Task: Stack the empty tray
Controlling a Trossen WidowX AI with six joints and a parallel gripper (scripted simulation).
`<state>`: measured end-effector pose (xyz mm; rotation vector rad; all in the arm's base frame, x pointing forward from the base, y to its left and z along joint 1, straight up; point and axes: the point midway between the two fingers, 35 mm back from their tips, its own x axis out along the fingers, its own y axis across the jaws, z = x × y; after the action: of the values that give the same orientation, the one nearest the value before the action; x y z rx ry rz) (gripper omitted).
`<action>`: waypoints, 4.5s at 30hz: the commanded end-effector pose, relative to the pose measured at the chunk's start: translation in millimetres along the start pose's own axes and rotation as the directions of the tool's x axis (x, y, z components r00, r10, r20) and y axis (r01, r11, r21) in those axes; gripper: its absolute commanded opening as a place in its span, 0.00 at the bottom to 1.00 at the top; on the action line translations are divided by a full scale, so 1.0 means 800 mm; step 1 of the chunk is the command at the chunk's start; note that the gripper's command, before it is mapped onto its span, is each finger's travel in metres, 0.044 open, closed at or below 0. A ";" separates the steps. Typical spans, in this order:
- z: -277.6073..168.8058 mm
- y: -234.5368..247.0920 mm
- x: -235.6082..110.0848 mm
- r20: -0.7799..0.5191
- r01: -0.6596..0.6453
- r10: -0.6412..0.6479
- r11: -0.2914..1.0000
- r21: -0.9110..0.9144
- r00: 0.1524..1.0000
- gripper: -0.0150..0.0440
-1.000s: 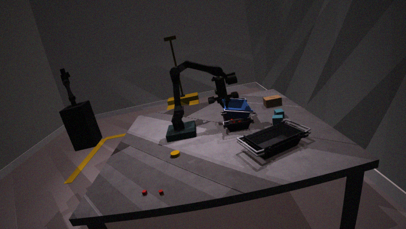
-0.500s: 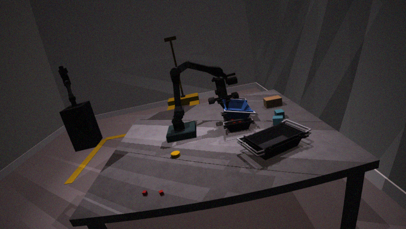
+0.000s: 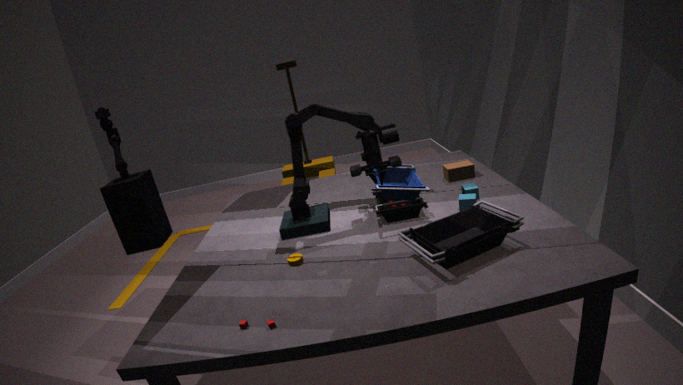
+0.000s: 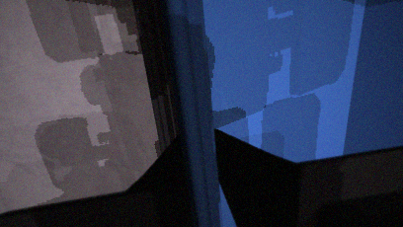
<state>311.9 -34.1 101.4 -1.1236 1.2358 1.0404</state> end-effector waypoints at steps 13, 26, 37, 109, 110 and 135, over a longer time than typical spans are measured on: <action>0.000 0.008 0.010 0.001 -0.033 0.033 0.999 0.003 0.999 0.25; 0.000 0.008 0.010 0.001 -0.033 0.033 0.999 0.003 0.999 0.25; 0.000 0.008 0.010 0.001 -0.033 0.033 0.999 0.003 0.999 0.25; 0.000 0.011 0.019 0.001 -0.034 0.034 0.999 0.003 0.999 0.25; 0.000 0.011 0.019 0.001 -0.034 0.034 0.999 0.003 0.999 0.25; 0.000 0.015 0.029 0.001 -0.034 0.034 0.999 0.003 0.999 0.25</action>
<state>309.7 -33.7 87.9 -1.1282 1.2301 1.0341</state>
